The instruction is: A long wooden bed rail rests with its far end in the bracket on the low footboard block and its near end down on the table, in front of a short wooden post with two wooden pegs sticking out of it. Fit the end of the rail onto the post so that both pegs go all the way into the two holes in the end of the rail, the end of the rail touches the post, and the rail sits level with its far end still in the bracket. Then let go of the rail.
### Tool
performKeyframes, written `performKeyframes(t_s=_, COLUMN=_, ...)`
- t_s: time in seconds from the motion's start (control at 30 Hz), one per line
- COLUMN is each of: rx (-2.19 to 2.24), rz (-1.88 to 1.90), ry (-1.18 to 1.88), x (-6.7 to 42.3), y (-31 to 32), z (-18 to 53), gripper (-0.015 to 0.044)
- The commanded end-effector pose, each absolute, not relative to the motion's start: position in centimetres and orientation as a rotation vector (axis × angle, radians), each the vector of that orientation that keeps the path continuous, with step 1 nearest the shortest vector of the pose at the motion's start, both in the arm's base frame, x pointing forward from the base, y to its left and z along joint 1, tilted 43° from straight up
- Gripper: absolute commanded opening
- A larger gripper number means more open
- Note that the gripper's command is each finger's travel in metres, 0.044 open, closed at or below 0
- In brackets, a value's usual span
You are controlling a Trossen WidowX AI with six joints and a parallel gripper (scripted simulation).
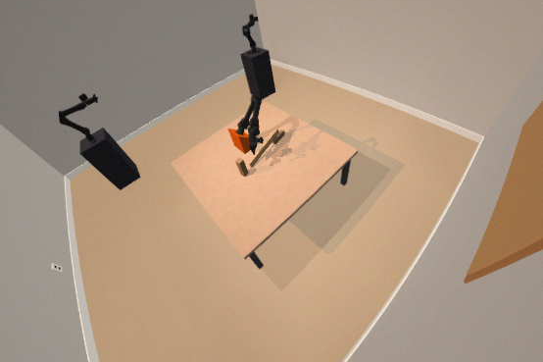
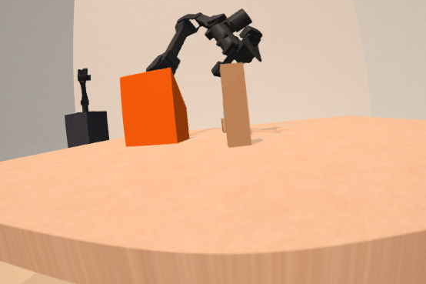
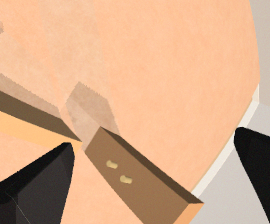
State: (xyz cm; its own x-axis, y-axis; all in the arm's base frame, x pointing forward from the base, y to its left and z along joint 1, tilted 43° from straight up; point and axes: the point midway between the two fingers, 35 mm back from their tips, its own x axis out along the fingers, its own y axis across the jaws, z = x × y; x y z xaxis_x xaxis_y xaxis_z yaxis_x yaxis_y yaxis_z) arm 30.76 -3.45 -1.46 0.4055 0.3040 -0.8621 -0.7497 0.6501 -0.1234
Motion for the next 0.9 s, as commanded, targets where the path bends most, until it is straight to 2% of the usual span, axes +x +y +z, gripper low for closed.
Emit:
performKeyframes(t_s=0.0, rx=-0.768, rz=1.42, ry=0.673, x=26.6, y=0.3, z=-6.7, gripper=0.044)
performKeyframes(t_s=0.2, rx=-0.826, rz=1.606, ry=0.472, x=25.2, y=1.7, z=-7.4, gripper=0.044)
performKeyframes(t_s=0.87, rx=-0.826, rz=1.608, ry=0.47, x=25.3, y=2.1, z=-7.4, gripper=0.044)
